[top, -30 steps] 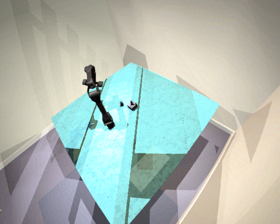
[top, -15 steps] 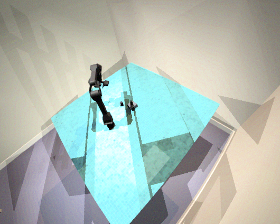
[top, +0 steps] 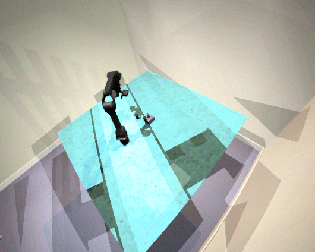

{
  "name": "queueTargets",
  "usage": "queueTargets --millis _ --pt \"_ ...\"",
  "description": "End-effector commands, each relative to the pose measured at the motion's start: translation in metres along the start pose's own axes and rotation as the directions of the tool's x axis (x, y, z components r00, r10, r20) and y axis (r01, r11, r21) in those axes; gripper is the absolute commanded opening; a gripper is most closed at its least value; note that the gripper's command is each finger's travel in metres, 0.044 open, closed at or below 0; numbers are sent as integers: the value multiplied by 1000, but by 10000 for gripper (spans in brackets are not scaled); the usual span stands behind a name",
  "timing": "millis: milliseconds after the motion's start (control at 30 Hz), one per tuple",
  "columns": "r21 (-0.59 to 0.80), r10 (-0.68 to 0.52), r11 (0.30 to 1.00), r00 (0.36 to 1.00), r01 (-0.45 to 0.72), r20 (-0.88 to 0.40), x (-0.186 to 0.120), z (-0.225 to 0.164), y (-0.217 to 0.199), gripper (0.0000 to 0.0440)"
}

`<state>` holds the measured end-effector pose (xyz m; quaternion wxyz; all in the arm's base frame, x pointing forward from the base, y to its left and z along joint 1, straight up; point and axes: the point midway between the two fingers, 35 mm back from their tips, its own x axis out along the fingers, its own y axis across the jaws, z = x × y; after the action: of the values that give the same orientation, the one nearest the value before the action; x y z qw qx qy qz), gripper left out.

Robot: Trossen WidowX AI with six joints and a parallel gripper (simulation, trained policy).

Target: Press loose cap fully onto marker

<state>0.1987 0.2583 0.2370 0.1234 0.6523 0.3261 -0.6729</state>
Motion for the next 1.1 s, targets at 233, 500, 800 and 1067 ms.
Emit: queueTargets --millis 233,500,800,1067 --pt "63 50 997 999 -49 -9 -4 -4 37 309" --pt "112 83 990 996 -82 -10 -7 -5 62 308" --pt "164 118 980 993 -115 -5 -9 -3 88 307" --pt "205 144 968 990 -143 8 -10 0 108 306"
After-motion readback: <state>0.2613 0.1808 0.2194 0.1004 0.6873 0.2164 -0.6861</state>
